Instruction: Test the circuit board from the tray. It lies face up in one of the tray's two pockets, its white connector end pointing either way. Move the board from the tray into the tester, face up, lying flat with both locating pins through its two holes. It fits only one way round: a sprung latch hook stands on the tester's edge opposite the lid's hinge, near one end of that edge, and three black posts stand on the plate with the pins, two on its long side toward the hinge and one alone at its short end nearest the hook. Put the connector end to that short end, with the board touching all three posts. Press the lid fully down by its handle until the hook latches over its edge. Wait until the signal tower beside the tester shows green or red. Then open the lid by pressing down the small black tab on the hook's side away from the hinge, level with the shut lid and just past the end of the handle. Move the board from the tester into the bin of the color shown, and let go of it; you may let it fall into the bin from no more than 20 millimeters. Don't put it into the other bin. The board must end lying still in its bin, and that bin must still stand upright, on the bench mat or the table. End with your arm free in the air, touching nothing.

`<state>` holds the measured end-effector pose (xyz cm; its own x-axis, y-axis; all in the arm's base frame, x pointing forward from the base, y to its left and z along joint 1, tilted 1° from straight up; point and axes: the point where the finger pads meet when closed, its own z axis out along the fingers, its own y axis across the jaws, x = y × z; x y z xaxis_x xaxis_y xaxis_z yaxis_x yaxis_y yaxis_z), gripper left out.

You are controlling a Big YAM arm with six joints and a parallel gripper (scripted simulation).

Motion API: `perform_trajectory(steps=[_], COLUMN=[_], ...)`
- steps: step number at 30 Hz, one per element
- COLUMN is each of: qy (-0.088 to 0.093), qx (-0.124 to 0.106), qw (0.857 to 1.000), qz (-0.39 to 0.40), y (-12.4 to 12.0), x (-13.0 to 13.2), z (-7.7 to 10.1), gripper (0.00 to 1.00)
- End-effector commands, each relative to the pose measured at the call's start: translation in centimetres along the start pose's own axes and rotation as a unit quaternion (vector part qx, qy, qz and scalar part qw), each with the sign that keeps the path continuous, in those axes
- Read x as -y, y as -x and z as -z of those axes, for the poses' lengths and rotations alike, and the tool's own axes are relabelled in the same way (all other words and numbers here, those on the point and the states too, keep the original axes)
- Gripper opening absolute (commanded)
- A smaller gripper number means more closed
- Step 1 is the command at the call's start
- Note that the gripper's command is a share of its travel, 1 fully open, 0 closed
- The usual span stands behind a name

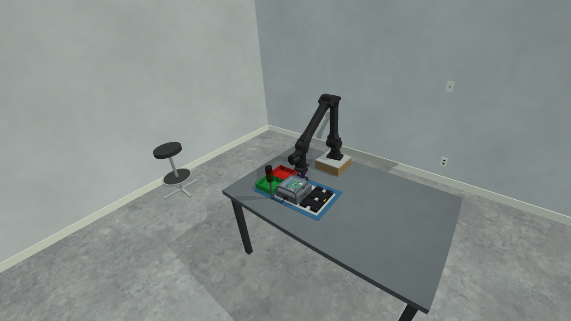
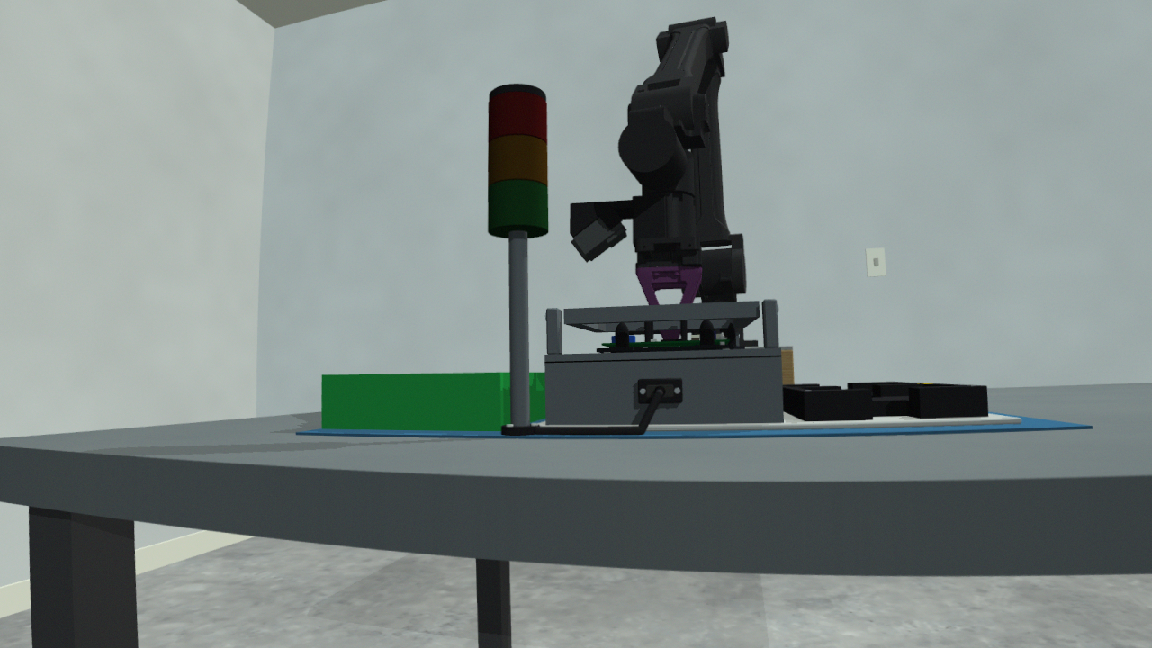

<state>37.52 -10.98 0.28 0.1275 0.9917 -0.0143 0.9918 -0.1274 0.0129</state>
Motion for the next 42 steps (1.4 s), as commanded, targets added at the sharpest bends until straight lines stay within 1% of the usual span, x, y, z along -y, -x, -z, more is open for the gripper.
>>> perform_trajectory(steps=[1,22,25,28,29,42], qy=[-0.005,-0.005,-0.010,-0.008,-0.002,-0.003], qx=[-0.009,-0.009,-0.010,-0.009,-0.008,-0.009], qw=[1.000,1.000,1.000,1.000,1.000,1.000], qz=[0.011,0.011,0.012,0.012,0.011,0.012], y=[-0.52,-0.52,-0.59,-0.56,-0.48,-0.49], x=[-0.85,-0.84,-0.40,-0.57,-1.16,-1.07], z=[-3.05,-3.06,-3.42,-3.40,-3.17,-3.24], gripper=[0.00,0.00,0.00,0.00,0.00,0.00])
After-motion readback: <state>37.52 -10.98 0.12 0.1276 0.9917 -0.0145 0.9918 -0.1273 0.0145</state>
